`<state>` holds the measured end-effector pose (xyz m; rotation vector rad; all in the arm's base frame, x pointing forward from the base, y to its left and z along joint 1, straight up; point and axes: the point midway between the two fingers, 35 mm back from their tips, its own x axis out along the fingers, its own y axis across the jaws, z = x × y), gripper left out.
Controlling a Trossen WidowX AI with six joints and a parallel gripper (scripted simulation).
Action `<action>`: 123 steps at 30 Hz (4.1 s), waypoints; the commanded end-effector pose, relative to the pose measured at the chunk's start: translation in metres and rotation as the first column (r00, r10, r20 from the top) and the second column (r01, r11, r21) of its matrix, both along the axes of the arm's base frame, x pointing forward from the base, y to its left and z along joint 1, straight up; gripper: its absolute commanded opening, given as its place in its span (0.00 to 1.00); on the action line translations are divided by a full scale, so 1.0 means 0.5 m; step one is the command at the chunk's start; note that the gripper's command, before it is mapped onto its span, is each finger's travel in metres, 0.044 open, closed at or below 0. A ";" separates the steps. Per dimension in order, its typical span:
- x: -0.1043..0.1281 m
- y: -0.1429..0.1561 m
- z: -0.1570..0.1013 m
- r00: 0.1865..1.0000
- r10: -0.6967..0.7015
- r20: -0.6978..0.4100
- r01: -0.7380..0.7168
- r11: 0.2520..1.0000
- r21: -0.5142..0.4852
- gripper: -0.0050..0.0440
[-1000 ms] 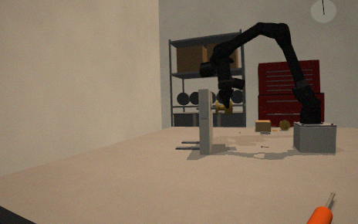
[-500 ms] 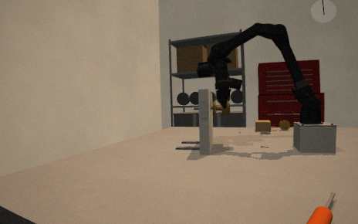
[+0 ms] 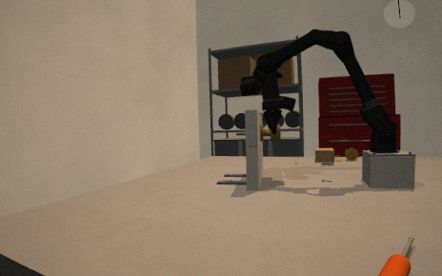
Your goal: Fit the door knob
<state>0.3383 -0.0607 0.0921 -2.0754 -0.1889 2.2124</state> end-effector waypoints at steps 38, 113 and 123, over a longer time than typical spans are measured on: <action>0.013 0.000 0.000 1.000 0.000 0.000 0.000 1.000 0.000 1.00; -0.193 0.002 0.192 1.000 -0.006 0.019 0.007 1.000 -0.006 1.00; -0.193 0.002 0.192 1.000 -0.006 0.019 0.007 1.000 -0.006 1.00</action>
